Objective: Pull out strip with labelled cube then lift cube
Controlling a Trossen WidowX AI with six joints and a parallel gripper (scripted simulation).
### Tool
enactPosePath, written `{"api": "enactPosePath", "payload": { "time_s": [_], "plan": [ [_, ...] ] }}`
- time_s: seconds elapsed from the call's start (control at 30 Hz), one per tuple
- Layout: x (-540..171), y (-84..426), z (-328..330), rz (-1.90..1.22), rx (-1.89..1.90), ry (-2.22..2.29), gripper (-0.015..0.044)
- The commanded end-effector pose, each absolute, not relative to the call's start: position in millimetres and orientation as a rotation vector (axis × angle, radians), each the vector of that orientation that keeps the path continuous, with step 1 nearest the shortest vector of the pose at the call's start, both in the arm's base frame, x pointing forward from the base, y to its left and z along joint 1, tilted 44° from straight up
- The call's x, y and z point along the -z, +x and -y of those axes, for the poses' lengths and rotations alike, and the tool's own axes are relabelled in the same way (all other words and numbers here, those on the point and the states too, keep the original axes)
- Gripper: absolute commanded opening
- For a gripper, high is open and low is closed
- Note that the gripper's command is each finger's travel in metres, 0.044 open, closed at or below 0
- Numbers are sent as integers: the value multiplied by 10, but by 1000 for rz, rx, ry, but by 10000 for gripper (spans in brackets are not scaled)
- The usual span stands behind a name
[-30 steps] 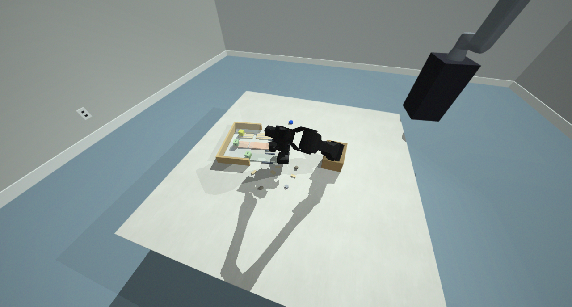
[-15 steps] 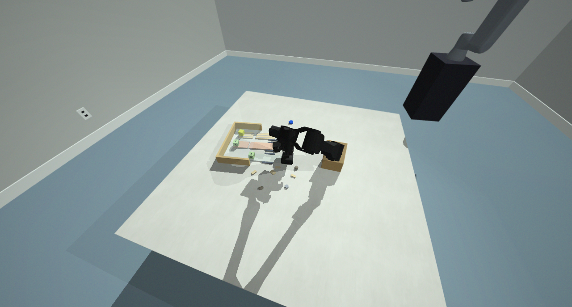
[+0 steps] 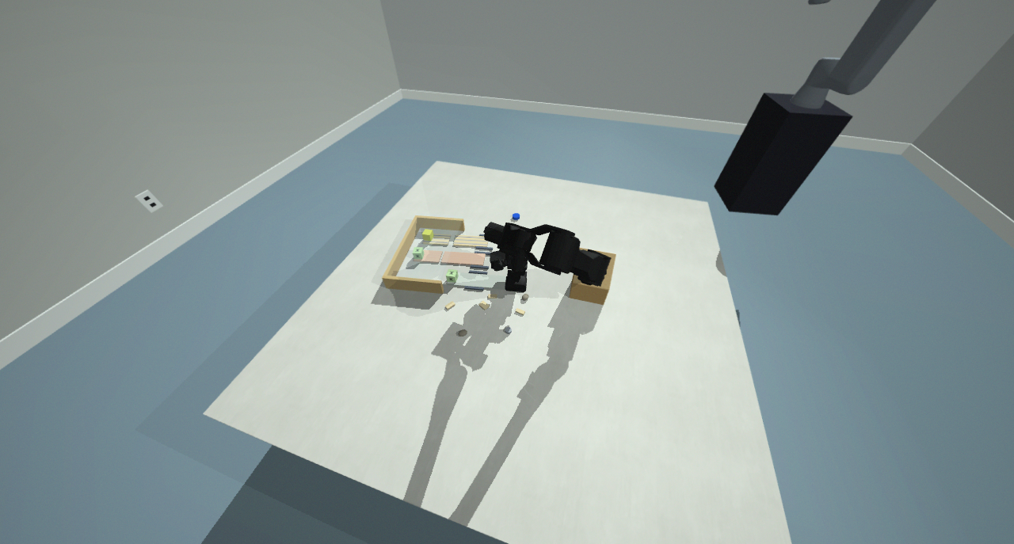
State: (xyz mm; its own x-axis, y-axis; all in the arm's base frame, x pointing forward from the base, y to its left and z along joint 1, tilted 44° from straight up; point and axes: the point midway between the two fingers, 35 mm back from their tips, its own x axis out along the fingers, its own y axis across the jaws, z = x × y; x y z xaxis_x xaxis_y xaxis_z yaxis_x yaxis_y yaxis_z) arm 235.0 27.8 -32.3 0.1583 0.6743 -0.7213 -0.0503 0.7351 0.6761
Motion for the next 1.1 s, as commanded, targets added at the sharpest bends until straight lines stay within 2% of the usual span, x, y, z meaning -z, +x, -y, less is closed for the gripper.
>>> {"api": "enactPosePath", "payload": {
  "time_s": [0.0,0.5,1.07],
  "plan": [
    [367,2208,-319,-1350,-566,581,0],
    [394,1990,-334,-1351,-565,581,0],
    [395,1982,-335,-1351,-565,582,0]
  ]
}}
